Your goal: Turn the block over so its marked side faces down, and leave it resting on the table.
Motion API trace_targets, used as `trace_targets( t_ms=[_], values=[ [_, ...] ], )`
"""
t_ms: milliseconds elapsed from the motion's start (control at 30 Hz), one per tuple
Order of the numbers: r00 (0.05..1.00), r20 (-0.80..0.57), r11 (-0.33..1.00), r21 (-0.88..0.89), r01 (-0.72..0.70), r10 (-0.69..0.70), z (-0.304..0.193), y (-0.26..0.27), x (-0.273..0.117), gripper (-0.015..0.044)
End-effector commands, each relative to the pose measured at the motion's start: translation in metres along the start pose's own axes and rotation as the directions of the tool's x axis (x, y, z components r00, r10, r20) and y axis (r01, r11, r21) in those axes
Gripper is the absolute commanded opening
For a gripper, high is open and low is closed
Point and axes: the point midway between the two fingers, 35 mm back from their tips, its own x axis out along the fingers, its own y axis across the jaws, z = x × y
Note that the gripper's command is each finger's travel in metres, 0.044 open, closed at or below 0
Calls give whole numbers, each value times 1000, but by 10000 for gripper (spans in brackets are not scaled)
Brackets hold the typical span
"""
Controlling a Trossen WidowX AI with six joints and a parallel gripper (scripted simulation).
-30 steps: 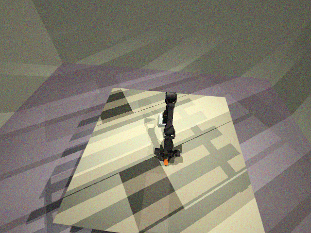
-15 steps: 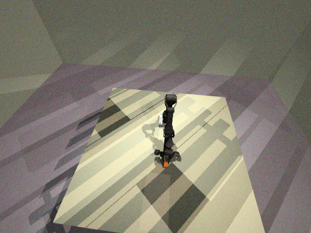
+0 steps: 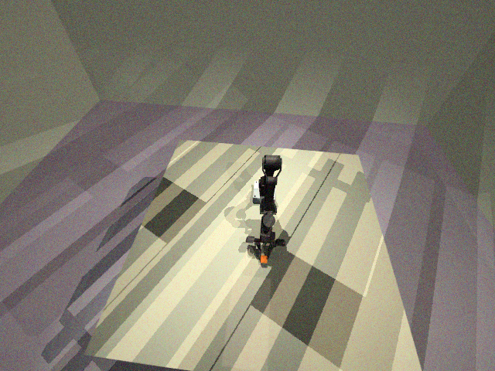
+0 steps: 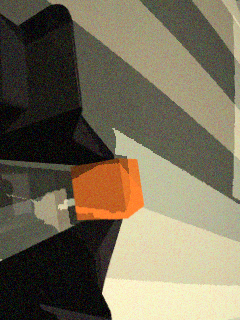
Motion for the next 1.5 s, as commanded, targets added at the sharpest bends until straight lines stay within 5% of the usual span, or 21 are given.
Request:
trace_targets(
  t_ms=[0, 500, 1067, 1467],
  values=[
    [1000, 26, 1000, -6, 4, -4, -1, 0, -4, 0],
    [999, 45, 1000, -6, 4, -4, 1, 0, -5, 0],
    [999, 45, 1000, -6, 4, -4, 1, 0, -5, 440],
    [999, 45, 1000, -6, 4, -4, 1, 0, -5, 440]
  ],
)
